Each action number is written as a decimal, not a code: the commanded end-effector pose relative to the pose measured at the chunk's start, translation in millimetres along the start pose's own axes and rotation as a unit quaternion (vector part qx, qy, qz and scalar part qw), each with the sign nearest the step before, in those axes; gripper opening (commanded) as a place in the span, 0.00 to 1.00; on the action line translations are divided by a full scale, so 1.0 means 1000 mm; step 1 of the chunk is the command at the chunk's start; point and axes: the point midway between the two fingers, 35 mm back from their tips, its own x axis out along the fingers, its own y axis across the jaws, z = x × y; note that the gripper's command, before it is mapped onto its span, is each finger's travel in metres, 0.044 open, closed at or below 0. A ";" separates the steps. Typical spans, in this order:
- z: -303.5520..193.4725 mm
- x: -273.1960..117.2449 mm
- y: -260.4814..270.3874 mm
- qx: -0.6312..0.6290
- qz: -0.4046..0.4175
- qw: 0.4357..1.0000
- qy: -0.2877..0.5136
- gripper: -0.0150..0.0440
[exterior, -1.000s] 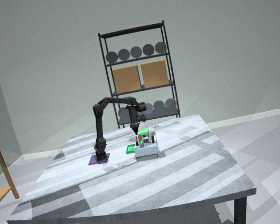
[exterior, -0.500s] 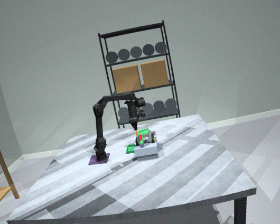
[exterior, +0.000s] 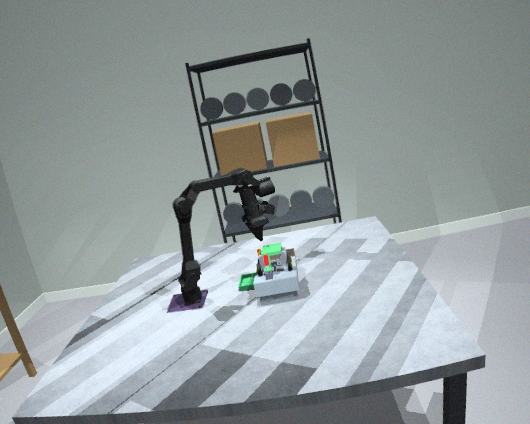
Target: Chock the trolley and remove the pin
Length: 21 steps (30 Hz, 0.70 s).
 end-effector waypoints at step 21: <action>-0.009 -0.011 -0.113 -0.424 -0.068 0.901 0.057 0.58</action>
